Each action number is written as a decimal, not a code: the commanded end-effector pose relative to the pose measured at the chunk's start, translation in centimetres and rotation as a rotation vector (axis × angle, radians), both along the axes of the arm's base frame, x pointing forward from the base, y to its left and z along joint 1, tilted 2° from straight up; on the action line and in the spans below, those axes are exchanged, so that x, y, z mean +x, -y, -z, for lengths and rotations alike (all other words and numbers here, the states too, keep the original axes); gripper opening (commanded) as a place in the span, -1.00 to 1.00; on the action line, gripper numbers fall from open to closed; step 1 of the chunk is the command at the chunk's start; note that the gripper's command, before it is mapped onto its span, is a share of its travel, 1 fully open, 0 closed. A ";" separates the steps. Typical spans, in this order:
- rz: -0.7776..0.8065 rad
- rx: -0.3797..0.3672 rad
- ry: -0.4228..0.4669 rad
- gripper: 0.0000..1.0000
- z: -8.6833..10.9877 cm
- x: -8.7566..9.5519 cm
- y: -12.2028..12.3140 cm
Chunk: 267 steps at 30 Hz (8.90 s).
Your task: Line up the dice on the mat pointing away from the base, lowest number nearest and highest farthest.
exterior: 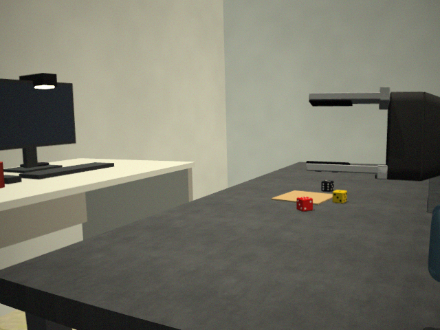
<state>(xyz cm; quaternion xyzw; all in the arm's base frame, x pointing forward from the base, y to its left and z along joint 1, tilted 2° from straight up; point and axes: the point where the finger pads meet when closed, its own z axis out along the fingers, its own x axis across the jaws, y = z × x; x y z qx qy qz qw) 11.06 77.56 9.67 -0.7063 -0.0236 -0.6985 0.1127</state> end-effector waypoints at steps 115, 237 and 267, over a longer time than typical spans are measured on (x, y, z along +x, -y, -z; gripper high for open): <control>0.952 0.576 -0.791 1.00 -4.8 55.9 65.3; 1.779 1.554 -1.042 1.00 14.1 27.7 87.3; 1.779 1.554 -1.042 1.00 14.1 27.7 87.3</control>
